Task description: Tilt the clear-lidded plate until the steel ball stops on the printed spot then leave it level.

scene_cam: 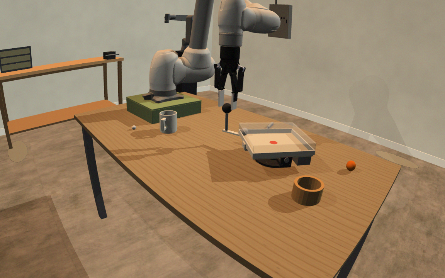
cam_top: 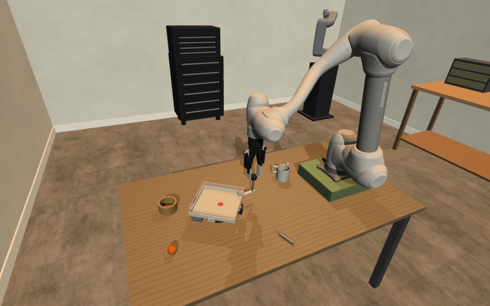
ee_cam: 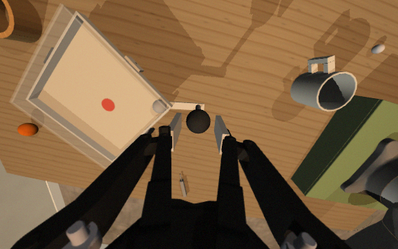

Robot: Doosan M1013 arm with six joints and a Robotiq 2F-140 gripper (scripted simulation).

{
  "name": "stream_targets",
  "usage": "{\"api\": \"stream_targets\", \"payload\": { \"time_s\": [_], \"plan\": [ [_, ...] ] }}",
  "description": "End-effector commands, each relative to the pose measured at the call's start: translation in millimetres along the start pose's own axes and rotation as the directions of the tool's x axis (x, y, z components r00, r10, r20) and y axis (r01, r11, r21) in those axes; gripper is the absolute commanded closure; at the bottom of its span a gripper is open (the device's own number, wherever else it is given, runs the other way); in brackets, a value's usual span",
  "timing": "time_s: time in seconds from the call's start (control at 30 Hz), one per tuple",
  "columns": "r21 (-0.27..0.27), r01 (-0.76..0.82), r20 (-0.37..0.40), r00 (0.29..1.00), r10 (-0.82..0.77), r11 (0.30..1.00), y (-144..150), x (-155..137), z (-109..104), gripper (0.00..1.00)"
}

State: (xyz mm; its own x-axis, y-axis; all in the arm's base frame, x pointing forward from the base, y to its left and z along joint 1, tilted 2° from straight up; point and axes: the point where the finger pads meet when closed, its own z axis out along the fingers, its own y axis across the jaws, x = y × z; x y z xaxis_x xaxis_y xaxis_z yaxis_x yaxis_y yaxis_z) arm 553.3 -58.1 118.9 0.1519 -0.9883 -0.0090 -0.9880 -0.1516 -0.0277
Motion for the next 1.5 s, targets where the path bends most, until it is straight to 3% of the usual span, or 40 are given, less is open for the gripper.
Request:
{"api": "stream_targets", "payload": {
  "time_s": [0.0,1.47],
  "plan": [
    [0.0,0.0,0.0,1.0,0.0,1.0,0,0,0,0.64],
    [0.0,0.0,0.0,1.0,0.0,1.0,0,0,10,0.64]
  ]
}}
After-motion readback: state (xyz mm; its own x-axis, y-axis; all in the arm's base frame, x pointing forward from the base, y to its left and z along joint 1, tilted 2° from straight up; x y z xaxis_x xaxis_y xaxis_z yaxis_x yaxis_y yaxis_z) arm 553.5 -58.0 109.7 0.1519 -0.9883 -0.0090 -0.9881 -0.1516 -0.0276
